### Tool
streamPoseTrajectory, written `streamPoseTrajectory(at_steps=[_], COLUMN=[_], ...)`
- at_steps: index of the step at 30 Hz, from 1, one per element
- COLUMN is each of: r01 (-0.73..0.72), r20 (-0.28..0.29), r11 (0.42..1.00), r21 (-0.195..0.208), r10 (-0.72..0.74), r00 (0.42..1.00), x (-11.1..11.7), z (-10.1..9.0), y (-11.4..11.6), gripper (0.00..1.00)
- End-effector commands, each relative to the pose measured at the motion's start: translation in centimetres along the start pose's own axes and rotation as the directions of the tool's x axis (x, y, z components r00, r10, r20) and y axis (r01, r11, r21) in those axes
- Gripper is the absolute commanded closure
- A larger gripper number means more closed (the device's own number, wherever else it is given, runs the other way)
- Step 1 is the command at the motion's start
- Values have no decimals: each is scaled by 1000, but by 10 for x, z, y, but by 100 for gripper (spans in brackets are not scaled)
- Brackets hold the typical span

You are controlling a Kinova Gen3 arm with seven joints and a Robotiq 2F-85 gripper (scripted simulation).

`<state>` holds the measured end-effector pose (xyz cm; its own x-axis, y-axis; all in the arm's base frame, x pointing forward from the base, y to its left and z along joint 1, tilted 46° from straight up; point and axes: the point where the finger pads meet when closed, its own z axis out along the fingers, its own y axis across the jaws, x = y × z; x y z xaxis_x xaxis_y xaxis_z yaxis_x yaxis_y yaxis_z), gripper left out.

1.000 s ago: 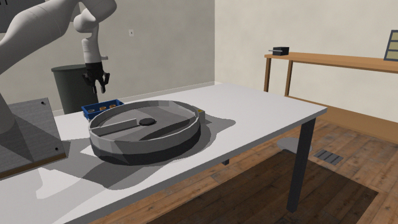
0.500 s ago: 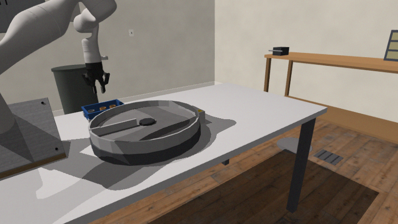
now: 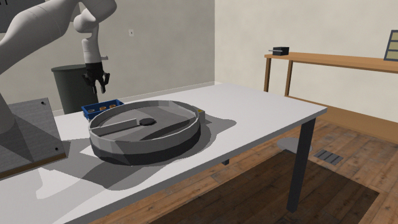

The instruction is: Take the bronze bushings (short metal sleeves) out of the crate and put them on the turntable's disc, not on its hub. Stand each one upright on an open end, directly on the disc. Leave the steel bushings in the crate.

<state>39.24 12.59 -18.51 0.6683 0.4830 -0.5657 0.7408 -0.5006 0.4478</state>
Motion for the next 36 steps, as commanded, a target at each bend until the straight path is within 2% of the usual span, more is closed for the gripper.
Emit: streamPoseTrajectory(at_steps=[1,5,16,36], r01=[0,0,0,0], r20=[-1,-1,-1,-1], r11=[1000,1000,1000,1000], r21=[0,0,0,0], r10=[0,0,0,0], r00=[1000,1000,1000,1000], x=[0,0,1,1], z=[1,9,54,56], y=[0,0,0,0], gripper=[61,61,61,61])
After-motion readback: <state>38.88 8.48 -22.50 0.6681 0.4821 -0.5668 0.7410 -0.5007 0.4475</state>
